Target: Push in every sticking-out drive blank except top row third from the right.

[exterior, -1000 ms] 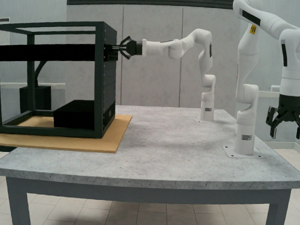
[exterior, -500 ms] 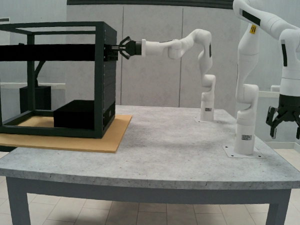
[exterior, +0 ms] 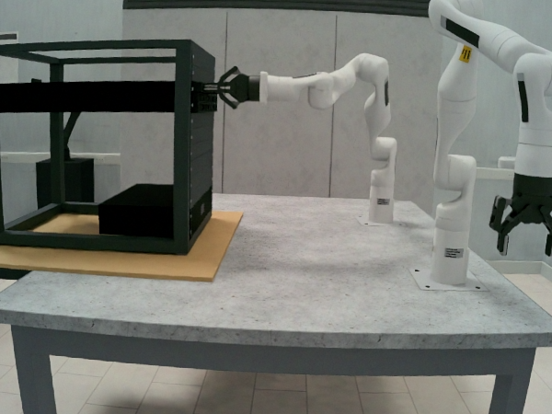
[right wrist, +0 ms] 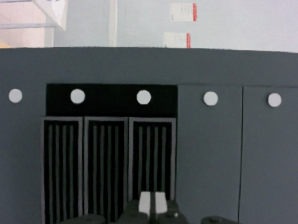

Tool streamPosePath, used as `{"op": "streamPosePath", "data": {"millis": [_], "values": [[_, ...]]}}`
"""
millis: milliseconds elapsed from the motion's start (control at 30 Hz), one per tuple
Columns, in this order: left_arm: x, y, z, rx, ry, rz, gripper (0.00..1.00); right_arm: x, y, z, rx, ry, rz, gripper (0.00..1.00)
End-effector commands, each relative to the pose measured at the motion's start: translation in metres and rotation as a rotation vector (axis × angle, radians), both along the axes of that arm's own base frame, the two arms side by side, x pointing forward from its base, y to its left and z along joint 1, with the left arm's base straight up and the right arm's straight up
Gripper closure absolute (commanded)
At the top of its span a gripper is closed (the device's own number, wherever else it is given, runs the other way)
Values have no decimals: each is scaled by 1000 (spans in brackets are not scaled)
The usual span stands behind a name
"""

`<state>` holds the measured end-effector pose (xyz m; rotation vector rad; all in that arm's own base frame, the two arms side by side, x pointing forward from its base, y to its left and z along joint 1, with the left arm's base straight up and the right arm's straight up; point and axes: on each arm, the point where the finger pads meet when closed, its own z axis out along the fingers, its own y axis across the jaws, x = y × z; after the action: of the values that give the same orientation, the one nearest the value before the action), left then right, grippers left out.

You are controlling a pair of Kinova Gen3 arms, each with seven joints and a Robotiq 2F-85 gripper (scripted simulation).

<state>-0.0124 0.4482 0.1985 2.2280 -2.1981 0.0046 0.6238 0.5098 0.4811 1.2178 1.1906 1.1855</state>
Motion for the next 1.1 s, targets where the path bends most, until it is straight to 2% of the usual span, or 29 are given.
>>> {"op": "streamPosePath", "data": {"millis": [0, 1067], "values": [[0, 2, 2, 11, -6, 14, 2, 2, 0, -1, -1, 5, 2, 903], [0, 2, 2, 11, -6, 14, 2, 8, 0, 0, 1, 4, 3, 903]]}}
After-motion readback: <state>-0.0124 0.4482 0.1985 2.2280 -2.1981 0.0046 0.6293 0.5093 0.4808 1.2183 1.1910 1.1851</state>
